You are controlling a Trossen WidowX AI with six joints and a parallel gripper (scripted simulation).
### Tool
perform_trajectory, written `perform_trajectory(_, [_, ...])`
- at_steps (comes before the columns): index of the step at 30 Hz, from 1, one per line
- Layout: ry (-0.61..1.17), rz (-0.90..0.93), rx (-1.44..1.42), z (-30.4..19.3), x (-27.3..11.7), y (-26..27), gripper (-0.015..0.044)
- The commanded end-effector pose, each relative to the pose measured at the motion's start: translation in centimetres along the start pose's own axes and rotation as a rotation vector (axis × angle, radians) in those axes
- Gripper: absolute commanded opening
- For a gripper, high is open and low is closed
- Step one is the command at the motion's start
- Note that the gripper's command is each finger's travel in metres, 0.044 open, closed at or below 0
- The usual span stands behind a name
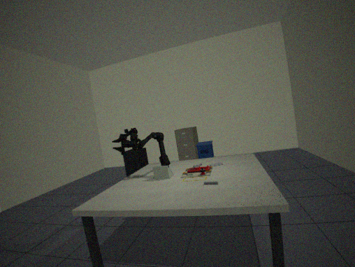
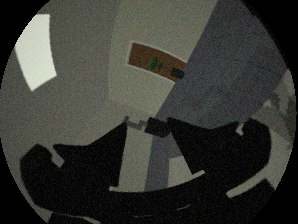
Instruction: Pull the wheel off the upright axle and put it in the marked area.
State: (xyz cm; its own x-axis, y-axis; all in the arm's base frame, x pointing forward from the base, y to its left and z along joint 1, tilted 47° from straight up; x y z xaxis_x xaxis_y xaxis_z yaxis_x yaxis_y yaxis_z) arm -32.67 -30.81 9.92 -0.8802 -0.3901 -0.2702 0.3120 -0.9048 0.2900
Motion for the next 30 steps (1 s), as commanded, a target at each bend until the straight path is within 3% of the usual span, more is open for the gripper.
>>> perform_trajectory(1, [0.102, 0.094, -0.104, -2.6, -0.9, 3.6, 0.0300])
perform_trajectory(11, [0.298, 0.275, -0.305, -8.1, -4.3, 9.7, 0.0300])
perform_trajectory(24, [0.557, 0.516, -0.582, -15.2, -11.6, 15.8, 0.0300])
perform_trajectory(30, [0.578, 0.581, -0.621, -16.7, -15.1, 17.7, 0.0300])
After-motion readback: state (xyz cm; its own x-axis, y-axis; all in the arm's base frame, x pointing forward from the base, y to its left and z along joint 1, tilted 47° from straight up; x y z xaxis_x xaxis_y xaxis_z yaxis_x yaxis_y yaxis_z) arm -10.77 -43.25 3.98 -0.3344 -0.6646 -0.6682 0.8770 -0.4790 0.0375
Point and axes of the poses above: the point midway between the two fingers, 35 mm back from their tips, its own x axis out along the fingers, its own y axis across the jaws, z = x × y, the point moved 4 cm from there along -x, back along the fingers, and after that the axes turned 7 degrees about -x, right-handed, at the moved point
